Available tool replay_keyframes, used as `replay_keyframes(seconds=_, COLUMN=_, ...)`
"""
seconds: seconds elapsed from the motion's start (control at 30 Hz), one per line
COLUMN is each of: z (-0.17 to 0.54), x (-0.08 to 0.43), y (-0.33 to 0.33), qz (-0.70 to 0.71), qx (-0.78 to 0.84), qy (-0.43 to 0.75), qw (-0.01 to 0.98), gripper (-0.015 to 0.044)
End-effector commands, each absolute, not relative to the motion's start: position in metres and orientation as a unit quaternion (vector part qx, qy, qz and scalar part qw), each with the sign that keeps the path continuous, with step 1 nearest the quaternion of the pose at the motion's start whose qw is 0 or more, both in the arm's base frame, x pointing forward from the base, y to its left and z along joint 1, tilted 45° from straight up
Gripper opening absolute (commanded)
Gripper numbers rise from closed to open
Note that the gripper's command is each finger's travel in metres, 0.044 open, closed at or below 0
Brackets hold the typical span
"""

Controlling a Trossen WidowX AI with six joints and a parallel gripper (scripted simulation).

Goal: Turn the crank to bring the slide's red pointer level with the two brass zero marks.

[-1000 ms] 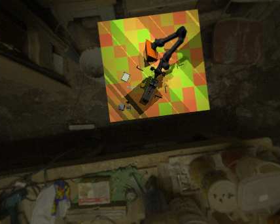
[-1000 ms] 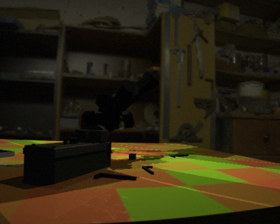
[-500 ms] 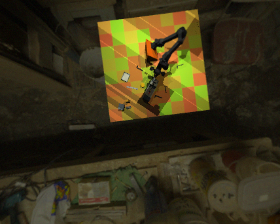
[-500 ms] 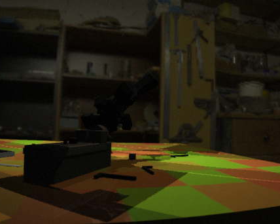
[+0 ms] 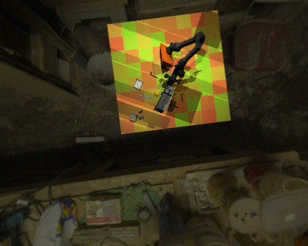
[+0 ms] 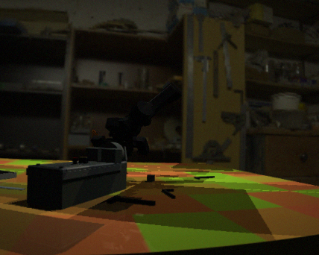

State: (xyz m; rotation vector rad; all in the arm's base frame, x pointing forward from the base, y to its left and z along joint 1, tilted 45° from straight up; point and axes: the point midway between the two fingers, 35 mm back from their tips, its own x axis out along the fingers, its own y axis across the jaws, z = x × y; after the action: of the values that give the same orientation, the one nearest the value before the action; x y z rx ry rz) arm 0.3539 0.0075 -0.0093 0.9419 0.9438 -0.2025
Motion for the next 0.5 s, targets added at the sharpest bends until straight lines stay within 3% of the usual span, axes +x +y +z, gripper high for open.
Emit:
replay_keyframes(seconds=0.0, z=-0.015, x=0.355, y=0.015, qz=-0.093, qx=0.436, qy=0.44, qw=0.779, gripper=0.0)
replay_keyframes(seconds=0.47, z=-0.016, x=0.363, y=0.036, qz=-0.093, qx=0.436, qy=0.44, qw=0.779, gripper=0.0)
